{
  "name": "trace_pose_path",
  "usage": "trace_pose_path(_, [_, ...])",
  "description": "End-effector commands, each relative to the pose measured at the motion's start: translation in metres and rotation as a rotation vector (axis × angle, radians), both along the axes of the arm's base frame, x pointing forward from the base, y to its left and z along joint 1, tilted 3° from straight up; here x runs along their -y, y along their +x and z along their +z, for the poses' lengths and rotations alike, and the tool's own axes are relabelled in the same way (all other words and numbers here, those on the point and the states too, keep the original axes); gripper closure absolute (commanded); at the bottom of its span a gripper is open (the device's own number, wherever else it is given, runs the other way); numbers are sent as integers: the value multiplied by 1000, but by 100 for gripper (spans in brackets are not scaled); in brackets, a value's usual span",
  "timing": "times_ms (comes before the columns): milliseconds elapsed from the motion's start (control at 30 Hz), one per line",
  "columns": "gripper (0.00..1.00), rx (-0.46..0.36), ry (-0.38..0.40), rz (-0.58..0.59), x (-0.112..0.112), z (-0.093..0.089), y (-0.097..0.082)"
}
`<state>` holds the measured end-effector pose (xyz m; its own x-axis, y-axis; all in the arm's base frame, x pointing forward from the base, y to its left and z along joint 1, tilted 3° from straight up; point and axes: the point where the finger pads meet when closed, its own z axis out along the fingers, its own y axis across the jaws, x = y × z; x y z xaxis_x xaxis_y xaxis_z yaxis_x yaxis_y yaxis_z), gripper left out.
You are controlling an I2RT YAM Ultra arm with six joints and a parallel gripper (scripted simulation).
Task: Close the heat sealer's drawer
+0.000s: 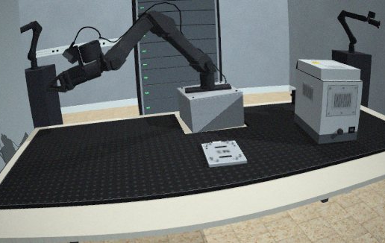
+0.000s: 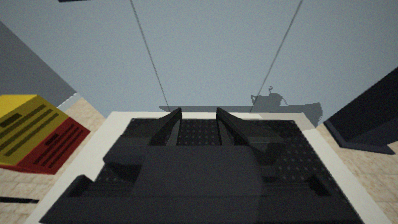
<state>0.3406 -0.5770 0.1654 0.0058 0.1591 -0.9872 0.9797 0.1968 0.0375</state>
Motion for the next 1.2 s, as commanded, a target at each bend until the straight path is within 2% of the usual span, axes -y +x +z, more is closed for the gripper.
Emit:
trace_pose_path(0, [55, 50, -57, 0, -9, 50, 16])
trace_pose_path(100, [55, 50, -57, 0, -12, 51, 19])
trace_pose_path(133, [55, 29, -53, 31, -8, 51, 14])
trace_pose_path(167, [55, -5, -12, 62, -14, 32, 14])
trace_pose_path(233, [55, -9, -12, 98, -18, 37, 21])
trace_pose_path(267, [55, 12, -39, 115, -24, 54, 36])
trace_pose_path(567, [55, 26, -35, 99, -47, 59, 62])
trace_pose_path(667, [55, 26, -35, 99, -48, 59, 63])
trace_pose_path(700, [55, 5, -32, 130, -44, 60, 58])
trace_pose_path(733, [55, -25, 1, 162, -50, 44, 58])
trace_pose_path(767, [55, -38, 13, 193, -53, 40, 60])
trace_pose_path(800, [55, -37, 11, 198, -56, 43, 64])
trace_pose_path(833, [55, -13, -20, 212, -61, 62, 77])
trace_pose_path(1167, [55, 1, -15, 198, -89, 67, 102])
